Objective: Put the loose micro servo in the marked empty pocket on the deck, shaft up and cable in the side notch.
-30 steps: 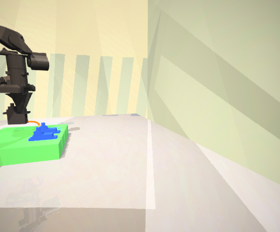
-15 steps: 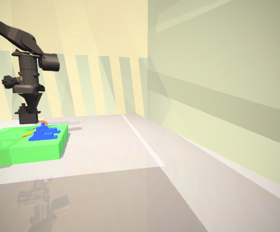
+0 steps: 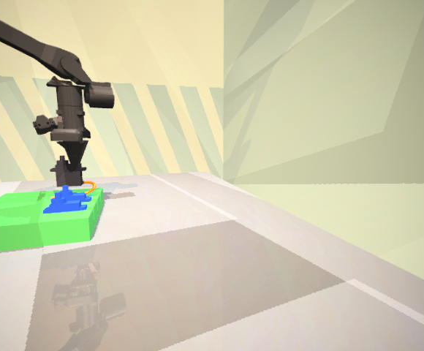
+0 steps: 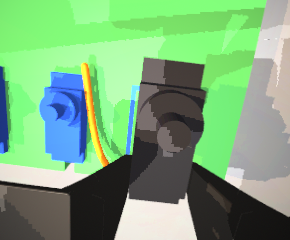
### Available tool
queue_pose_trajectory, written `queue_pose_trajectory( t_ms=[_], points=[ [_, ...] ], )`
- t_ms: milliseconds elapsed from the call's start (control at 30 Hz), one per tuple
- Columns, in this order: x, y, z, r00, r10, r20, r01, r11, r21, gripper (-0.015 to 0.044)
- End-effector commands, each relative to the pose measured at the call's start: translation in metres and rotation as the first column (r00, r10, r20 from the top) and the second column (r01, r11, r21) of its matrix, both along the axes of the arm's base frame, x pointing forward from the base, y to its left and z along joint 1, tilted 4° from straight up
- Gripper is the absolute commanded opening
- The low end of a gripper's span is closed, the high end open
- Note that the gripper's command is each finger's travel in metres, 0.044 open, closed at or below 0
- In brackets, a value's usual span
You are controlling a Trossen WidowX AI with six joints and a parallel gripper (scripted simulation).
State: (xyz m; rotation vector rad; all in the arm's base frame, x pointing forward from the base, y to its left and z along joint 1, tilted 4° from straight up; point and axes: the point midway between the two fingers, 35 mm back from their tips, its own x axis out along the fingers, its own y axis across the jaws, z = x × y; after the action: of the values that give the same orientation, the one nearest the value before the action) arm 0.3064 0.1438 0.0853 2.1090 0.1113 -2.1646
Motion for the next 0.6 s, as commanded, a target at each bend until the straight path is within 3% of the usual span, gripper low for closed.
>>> queue_pose_trajectory(
  t_ms=[0,567],
  points=[
    [0.015,0.000,0.003,1.000,0.002,0.012,-0.002,1.000,-0.001,0.0000],
    [0.017,0.000,-0.016,1.000,0.002,0.012,-0.002,1.000,-0.002,0.0000]
  ],
)
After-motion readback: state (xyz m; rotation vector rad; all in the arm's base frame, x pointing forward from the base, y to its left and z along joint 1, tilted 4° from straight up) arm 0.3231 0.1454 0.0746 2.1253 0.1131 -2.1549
